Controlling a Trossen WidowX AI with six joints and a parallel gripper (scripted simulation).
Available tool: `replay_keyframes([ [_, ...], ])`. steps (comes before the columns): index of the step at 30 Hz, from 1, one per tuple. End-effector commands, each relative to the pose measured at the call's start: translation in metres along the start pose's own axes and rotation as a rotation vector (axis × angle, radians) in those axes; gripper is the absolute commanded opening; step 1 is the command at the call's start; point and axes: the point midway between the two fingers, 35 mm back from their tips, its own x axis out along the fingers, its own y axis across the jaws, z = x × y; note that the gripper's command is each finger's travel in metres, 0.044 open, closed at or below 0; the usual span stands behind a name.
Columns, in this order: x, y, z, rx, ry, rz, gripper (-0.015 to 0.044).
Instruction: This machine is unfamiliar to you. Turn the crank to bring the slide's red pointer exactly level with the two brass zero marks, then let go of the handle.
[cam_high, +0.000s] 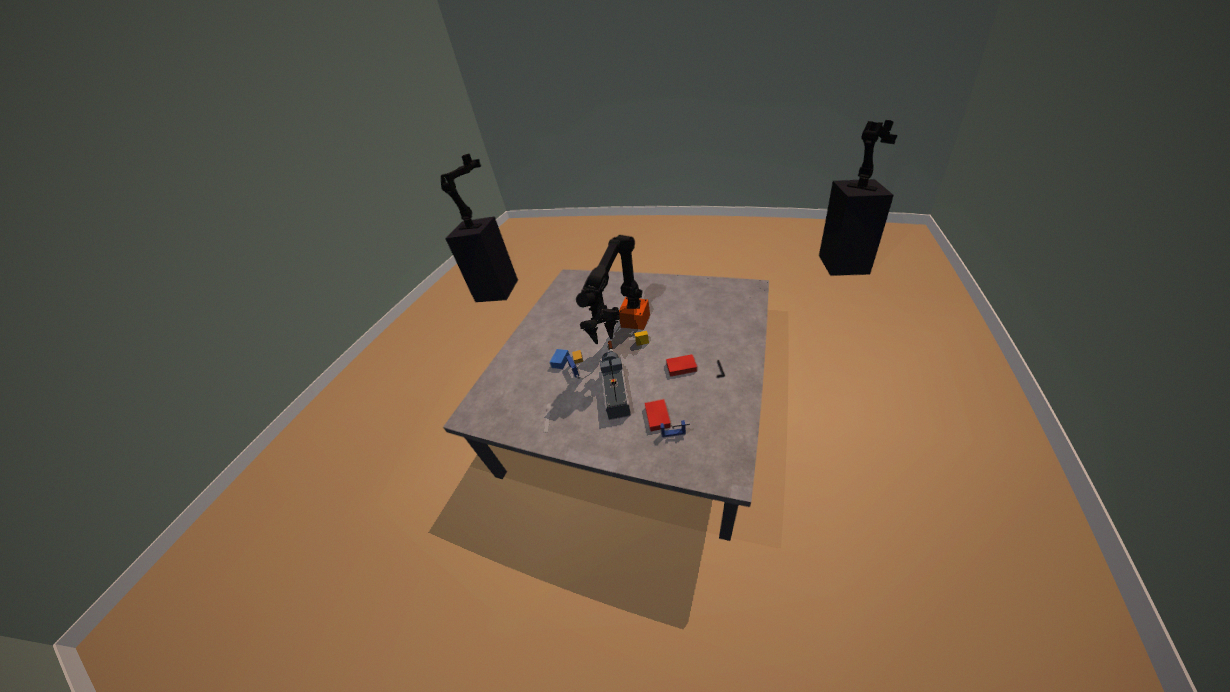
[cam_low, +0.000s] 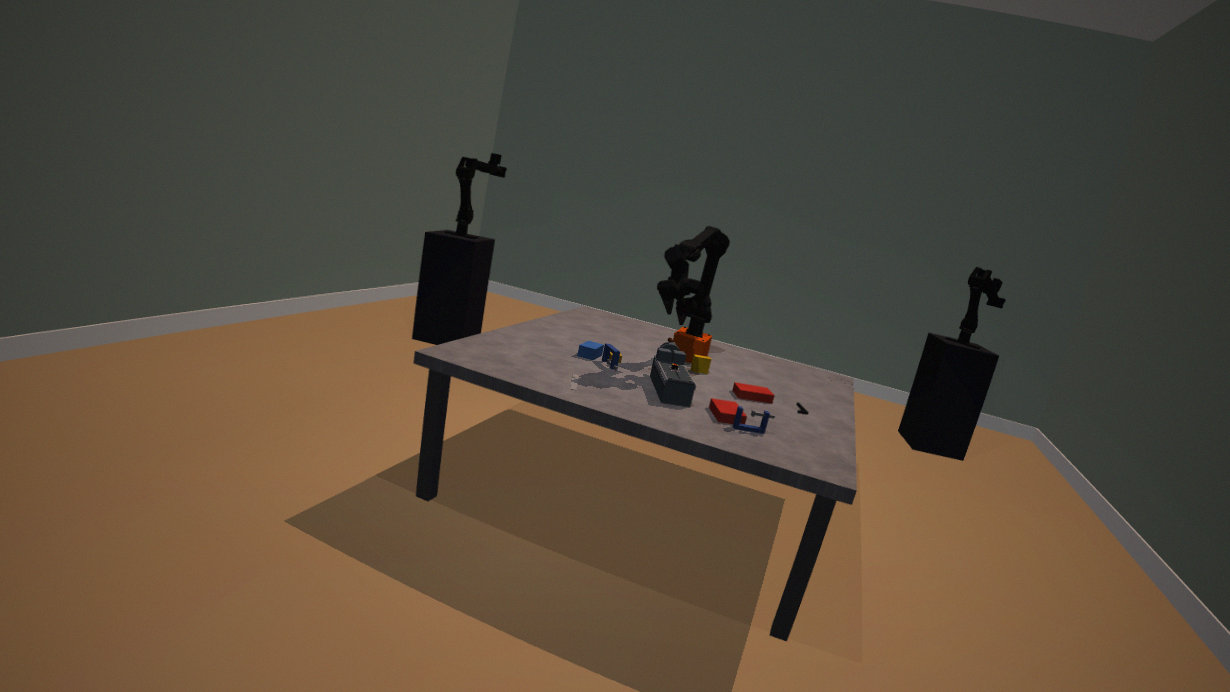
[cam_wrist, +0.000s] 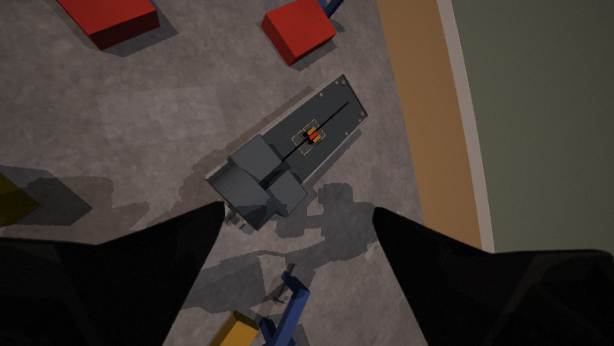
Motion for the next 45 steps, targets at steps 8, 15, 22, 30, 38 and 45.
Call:
replay_keyframes([
  [8, -0.011, 0.028, -0.014, 0.484, -0.095, -0.065, 0.0440],
  [15, -0.016, 0.049, -0.023, 0.806, -0.173, -0.085, 0.0440],
  [22, -0.016, 0.055, -0.025, 0.874, -0.191, -0.087, 0.0440],
  [30, 0.013, 0.069, -0.037, 0.874, -0.191, -0.087, 0.0440],
  [38, 0.024, 0.074, -0.041, 0.874, -0.191, -0.087, 0.0440],
  [45, 0.034, 0.078, -0.046, 0.875, -0.191, -0.087, 0.0440],
])
